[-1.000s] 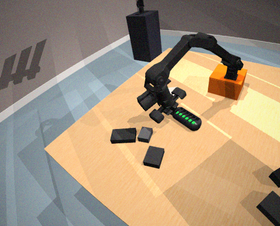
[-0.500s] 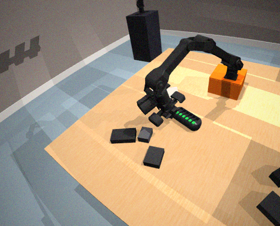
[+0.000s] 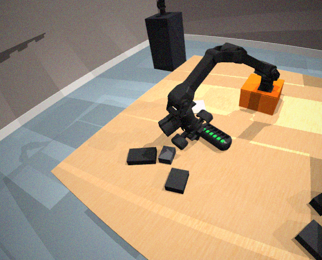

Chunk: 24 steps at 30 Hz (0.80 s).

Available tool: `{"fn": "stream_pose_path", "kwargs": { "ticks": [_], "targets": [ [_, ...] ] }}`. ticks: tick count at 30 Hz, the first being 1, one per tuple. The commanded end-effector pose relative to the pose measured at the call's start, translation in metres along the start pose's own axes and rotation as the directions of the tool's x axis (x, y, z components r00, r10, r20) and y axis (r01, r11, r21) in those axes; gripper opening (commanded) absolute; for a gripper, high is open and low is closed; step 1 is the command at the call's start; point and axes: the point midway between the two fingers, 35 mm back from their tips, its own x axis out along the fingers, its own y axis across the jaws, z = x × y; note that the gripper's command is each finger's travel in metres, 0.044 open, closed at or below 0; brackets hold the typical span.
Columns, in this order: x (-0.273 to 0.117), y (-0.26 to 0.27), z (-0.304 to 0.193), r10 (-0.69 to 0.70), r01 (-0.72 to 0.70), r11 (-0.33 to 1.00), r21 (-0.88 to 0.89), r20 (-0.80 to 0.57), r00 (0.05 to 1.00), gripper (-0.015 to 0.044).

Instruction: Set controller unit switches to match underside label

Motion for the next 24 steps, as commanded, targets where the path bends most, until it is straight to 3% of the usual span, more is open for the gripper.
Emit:
{"fn": "stream_pose_path", "kwargs": {
  "ticks": [1,24],
  "targets": [
    [0.0046,-0.0006,0.0002,-0.004,0.004,1.000,-0.002,0.002,1.000,0.0000],
    [0.0072,-0.0083,0.0003,-0.005,0.005,1.000,-0.002,0.002,1.000,0.0000]
  ]
}}
